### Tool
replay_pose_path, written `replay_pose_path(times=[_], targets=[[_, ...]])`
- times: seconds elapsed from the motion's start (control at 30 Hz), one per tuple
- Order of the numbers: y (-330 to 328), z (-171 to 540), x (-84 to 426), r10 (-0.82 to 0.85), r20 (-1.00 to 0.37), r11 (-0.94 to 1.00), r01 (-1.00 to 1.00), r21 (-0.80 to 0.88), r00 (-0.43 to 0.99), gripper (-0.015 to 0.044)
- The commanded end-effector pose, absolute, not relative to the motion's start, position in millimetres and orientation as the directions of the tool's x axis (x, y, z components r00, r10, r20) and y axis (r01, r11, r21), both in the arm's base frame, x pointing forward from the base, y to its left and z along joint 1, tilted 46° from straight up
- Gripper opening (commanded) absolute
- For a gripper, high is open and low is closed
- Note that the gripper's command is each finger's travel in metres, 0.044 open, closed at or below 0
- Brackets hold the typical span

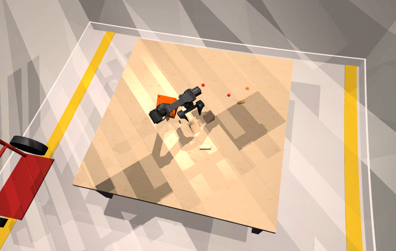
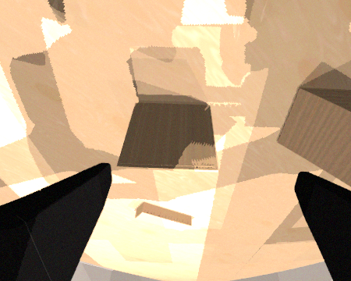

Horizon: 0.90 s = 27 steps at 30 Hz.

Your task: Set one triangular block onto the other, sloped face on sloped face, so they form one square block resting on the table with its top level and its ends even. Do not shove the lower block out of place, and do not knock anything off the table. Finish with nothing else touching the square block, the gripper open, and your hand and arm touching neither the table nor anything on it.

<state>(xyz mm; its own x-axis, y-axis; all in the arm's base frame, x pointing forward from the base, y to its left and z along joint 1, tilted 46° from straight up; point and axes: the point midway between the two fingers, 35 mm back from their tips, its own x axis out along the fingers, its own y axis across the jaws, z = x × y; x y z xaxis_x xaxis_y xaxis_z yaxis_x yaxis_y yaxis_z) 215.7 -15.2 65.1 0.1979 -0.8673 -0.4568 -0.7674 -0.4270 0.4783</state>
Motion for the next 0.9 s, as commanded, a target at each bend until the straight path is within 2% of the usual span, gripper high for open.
replay_pose_path(times=[0.0,0.87], targets=[[-21,62,216,-0.867,-0.456,-0.43,-0.764,0.481,0.201,0.044],[-59,48,223,-0.866,-0.455,-0.434,-0.764,0.478,0.207,0.044]])
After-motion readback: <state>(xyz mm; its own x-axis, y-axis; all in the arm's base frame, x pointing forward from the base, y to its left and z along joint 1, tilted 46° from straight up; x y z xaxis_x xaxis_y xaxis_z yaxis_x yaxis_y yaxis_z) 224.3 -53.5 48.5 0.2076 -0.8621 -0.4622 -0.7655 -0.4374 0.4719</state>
